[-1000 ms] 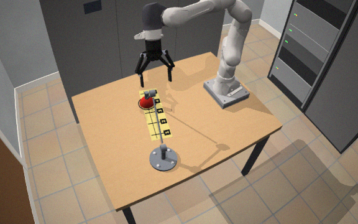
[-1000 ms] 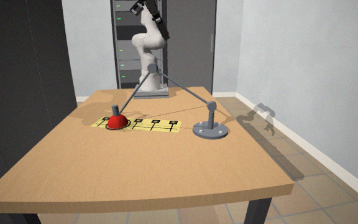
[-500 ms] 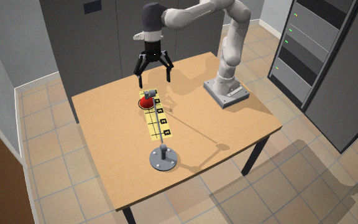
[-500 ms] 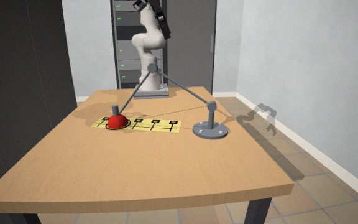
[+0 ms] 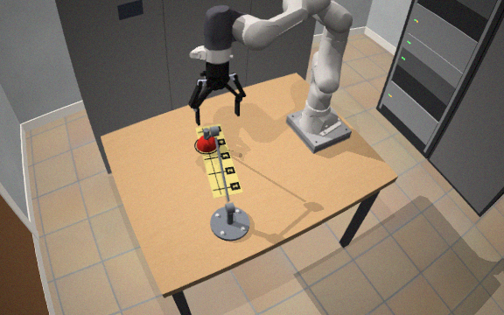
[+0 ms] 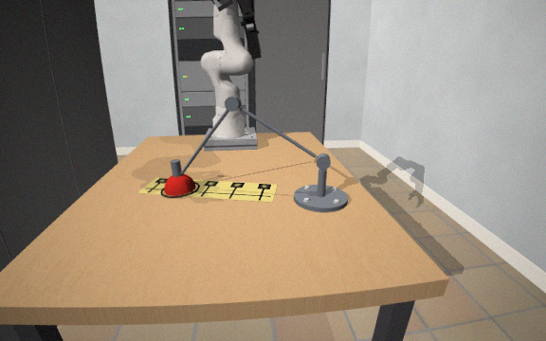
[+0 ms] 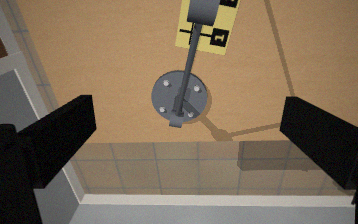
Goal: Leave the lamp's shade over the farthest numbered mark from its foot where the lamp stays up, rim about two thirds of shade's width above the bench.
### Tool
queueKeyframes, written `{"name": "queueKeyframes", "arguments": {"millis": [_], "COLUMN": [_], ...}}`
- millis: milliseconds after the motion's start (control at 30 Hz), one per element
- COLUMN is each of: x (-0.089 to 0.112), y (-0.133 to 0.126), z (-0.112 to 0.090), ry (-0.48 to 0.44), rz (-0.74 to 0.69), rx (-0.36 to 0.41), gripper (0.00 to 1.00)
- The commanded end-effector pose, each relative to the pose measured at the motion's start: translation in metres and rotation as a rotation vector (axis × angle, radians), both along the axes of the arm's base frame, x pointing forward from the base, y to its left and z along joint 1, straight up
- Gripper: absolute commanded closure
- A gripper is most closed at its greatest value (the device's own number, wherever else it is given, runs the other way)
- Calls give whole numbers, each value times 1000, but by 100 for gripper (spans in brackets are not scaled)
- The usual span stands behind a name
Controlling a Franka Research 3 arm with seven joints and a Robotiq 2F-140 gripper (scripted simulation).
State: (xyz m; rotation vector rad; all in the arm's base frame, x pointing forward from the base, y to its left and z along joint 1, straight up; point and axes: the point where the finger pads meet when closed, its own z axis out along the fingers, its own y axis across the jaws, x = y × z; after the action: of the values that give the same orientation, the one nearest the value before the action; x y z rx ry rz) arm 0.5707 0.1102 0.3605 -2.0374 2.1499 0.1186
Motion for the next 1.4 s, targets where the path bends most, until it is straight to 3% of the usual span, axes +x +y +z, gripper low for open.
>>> {"name": "queueKeyframes", "arguments": {"millis": [0, 233, 867, 1367], "x": [-2, -1, -3, -2], "y": [-2, 0, -5, -5], "z": [-1, 0, -2, -51], "ry": [33, 40, 88, 88], "rz": [-76, -77, -161, -161], "rx": [-57, -143, -174, -174], "gripper": [0, 0, 0, 0]}}
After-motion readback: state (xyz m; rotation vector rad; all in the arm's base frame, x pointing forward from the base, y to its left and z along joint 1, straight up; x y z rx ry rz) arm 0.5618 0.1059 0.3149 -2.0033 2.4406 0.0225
